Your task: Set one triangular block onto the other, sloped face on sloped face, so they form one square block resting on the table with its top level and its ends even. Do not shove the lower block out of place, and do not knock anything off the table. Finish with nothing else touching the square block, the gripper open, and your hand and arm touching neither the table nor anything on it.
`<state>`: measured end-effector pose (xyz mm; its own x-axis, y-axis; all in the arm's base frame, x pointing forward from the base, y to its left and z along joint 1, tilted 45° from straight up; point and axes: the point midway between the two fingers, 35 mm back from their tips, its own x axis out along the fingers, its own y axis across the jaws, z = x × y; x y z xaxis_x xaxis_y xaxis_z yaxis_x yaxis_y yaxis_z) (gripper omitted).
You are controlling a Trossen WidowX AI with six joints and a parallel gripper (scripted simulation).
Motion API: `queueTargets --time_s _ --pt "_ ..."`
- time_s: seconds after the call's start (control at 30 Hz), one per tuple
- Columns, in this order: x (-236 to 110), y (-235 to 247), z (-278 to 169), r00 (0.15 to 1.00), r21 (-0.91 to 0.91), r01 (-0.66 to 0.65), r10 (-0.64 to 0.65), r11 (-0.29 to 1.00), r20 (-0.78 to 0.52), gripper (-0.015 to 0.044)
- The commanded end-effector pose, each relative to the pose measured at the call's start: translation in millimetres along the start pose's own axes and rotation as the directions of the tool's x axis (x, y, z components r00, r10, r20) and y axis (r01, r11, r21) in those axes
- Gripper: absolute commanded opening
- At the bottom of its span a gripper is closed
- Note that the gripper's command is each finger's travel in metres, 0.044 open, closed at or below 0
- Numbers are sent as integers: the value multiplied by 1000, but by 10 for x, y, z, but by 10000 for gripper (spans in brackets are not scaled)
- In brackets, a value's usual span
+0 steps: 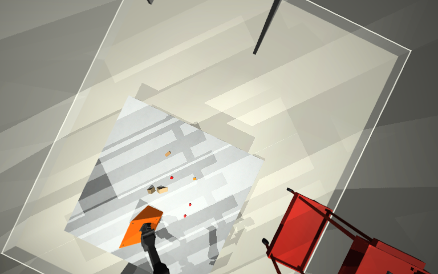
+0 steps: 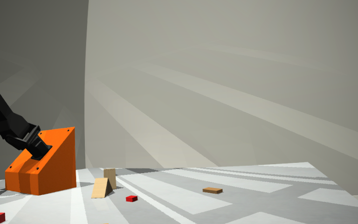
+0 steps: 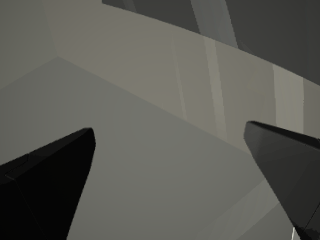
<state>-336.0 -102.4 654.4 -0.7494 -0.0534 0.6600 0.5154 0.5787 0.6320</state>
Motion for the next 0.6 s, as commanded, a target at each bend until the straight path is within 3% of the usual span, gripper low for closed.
queueTargets --time_s 0.0,0.33,0.47,0.57 --pt "-1 -10 -5 1000 2 3 -3 1000 -1 374" --pt "-208 -731 -492 977 137 207 -198 969 -76 111" --pt "-425 -1021 -876 945 176 315 -291 933 -150 6" --pt "-644 -1223 -1194 907 195 402 -361 895 -215 0"
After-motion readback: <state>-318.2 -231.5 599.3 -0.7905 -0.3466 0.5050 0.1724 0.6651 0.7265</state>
